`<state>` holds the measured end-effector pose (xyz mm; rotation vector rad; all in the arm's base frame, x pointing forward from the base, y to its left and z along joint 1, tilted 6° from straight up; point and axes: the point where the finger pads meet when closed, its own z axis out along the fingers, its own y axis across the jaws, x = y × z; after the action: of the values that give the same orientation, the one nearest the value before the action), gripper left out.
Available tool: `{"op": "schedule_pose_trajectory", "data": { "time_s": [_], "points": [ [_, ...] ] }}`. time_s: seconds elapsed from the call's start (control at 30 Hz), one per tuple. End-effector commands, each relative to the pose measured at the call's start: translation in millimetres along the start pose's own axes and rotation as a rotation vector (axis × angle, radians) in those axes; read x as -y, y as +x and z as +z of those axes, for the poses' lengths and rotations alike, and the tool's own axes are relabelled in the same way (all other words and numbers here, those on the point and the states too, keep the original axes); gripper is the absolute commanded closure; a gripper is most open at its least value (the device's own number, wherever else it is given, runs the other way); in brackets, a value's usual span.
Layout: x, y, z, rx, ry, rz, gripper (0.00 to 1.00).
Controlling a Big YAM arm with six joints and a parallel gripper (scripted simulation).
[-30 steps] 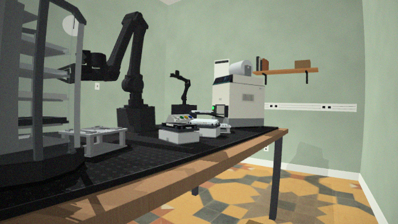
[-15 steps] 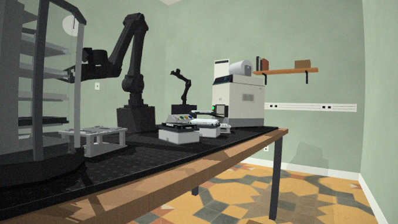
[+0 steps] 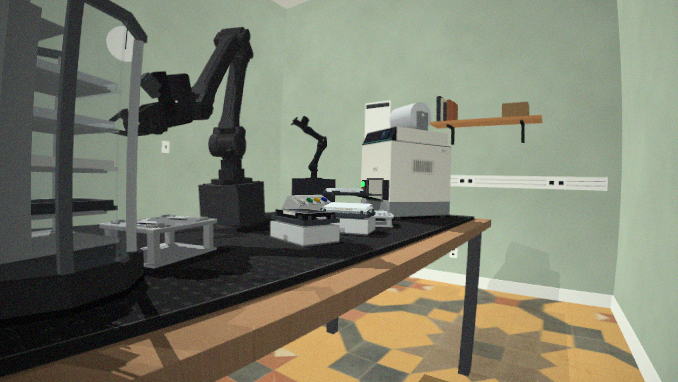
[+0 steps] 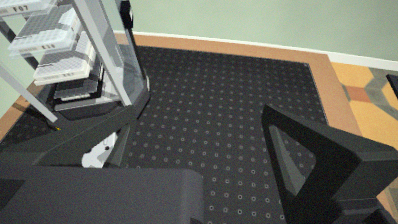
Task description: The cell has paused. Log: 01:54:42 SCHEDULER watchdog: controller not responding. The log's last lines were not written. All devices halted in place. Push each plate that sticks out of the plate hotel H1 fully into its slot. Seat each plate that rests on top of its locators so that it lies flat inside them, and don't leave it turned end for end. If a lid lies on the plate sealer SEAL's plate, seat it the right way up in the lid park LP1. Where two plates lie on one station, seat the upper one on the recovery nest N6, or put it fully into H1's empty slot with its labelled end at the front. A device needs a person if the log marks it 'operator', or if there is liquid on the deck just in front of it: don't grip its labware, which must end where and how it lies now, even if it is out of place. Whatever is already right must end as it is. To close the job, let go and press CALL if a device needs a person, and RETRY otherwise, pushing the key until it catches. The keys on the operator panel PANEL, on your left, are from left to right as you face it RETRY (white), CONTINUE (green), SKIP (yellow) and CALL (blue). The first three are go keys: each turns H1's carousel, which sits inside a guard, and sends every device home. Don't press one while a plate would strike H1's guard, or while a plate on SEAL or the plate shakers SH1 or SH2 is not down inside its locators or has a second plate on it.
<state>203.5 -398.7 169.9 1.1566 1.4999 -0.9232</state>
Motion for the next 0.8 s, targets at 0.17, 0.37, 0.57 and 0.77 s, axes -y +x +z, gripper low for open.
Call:
{"op": "schedule_pose_trajectory", "data": {
  "time_s": [0.17,0.37,0.57,0.77],
  "points": [
    [-40,-34,3.3,-0.022,-0.081,-0.036,0.00],
    [-70,-33,-6.0,-0.085,-0.151,-0.077,0.00],
    [-88,-32,-13.2,-0.125,-0.191,-0.104,0.00],
    [-115,-29,-26.7,-0.177,-0.250,-0.142,0.00]
  ]
}}
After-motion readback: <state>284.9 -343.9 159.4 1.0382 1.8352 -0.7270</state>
